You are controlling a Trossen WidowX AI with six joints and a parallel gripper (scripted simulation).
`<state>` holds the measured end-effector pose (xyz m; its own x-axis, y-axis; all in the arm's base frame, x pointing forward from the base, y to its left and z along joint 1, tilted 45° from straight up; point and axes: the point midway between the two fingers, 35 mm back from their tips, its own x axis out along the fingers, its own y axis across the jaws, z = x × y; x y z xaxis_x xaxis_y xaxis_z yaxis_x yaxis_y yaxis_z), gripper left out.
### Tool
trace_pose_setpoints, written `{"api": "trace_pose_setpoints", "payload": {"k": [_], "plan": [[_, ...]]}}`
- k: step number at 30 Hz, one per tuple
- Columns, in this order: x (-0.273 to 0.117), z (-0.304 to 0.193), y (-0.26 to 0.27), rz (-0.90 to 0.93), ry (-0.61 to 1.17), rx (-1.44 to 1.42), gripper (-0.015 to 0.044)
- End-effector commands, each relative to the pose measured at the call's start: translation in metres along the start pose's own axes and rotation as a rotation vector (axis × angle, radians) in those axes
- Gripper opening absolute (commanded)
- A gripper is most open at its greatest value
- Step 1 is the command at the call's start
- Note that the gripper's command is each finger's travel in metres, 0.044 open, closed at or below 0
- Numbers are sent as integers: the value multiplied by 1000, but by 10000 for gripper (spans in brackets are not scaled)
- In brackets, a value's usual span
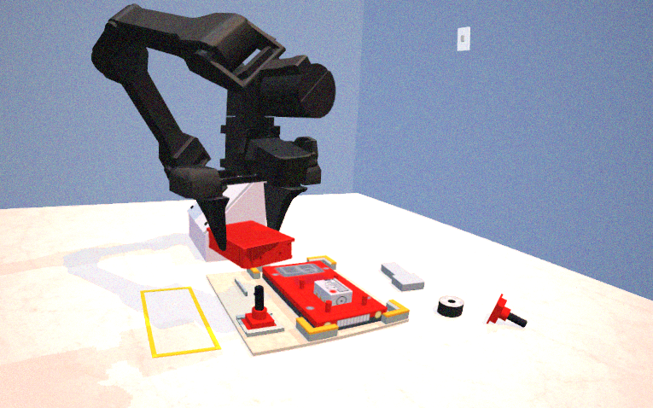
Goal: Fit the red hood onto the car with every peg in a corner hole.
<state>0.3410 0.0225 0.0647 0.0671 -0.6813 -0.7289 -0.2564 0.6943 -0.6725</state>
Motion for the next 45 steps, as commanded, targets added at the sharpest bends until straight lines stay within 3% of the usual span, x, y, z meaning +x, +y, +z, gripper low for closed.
{"api": "trace_pose_setpoints", "payload": {"k": [1,21,30,38,45], "plan": [[-1,11,22,2,0,51,0],[4,34,113,-18,2,249,0],[10,36,113,-20,2,256,0],[53,39,114,-22,2,256,0],[54,39,114,-22,2,257,0]]}}
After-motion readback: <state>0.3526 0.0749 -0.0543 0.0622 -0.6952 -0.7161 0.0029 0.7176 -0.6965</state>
